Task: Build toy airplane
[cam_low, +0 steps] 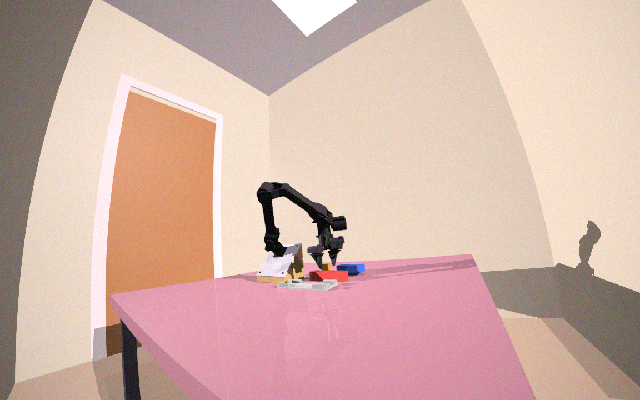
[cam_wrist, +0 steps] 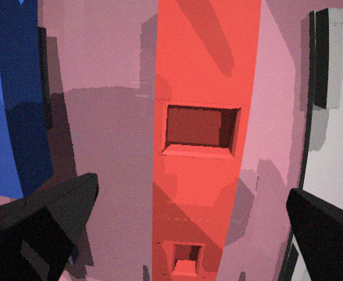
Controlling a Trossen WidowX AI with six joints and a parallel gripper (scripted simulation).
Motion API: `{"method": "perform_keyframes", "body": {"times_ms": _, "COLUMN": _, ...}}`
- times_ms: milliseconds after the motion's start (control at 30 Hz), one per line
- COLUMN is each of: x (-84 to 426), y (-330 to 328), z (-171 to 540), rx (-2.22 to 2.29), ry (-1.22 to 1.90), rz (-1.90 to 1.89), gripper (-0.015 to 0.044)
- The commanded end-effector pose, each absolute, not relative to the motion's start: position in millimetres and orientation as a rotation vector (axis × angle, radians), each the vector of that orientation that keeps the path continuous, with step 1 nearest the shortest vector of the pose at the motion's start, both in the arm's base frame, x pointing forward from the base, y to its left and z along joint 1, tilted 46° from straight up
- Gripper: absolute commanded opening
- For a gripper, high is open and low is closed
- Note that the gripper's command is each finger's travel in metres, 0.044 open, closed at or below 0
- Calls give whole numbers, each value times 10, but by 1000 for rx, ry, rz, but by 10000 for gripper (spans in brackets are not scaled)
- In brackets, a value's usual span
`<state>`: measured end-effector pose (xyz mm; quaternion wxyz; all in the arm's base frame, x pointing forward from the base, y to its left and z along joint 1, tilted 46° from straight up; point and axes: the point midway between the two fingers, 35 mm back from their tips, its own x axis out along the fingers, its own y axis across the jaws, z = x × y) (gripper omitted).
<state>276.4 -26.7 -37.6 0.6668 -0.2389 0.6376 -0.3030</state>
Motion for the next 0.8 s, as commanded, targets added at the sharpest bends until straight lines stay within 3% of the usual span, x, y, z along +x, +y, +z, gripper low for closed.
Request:
{"method": "perform_keyframes", "body": {"times_ms": 0, "x": 2751, "y": -322, "z": -423, "rx": -547, "ry": 1441, "rz": -685, "gripper": 440}}
{"method": "perform_keyframes", "body": {"times_ms": 767, "x": 2744, "y": -595, "z": -683, "rx": -549, "ry": 1441, "rz": -687, "gripper": 440}}
